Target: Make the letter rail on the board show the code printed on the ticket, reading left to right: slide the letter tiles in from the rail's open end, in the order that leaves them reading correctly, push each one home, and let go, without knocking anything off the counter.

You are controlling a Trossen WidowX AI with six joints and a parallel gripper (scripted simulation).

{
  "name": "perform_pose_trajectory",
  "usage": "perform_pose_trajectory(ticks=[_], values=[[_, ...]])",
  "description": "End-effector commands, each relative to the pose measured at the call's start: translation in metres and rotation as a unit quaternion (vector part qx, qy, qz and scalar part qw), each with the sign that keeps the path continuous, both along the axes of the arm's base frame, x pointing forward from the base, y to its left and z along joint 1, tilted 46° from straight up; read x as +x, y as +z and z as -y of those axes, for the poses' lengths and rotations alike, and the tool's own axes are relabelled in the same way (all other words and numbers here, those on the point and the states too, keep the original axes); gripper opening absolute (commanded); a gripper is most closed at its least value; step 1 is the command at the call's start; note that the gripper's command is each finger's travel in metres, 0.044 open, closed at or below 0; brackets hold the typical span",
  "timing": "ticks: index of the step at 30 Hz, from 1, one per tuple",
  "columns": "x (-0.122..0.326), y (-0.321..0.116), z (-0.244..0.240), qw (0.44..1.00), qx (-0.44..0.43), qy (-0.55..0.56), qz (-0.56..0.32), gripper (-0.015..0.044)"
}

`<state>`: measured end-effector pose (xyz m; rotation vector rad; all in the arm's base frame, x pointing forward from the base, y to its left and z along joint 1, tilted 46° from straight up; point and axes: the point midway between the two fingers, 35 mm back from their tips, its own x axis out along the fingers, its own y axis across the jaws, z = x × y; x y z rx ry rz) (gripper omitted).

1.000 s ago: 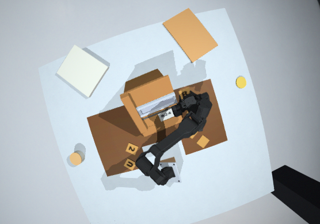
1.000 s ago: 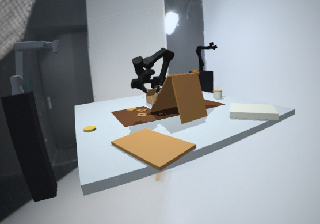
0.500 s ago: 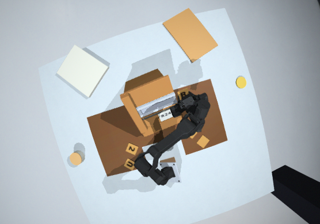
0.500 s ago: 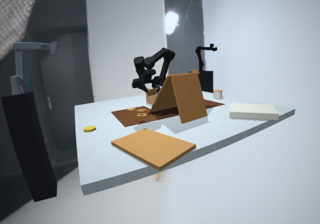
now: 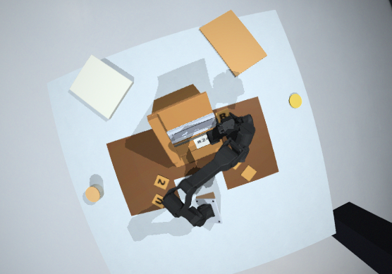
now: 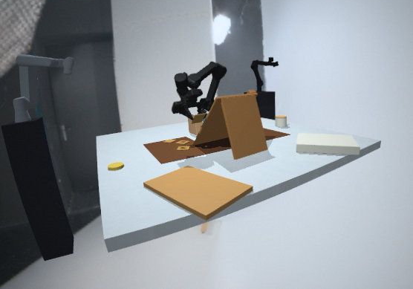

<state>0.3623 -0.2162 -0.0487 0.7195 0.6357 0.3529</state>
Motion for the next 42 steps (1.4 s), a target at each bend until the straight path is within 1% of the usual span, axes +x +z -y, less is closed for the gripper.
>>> perform_pose_trajectory(ticks=[1, 42], values=[[0.000, 0.004, -0.001, 1.000, -0.002, -0.001, 0.000, 0.0000], [-0.002, 0.018, -0.016, 1.000, -0.001, -0.001, 0.000, 0.0000]])
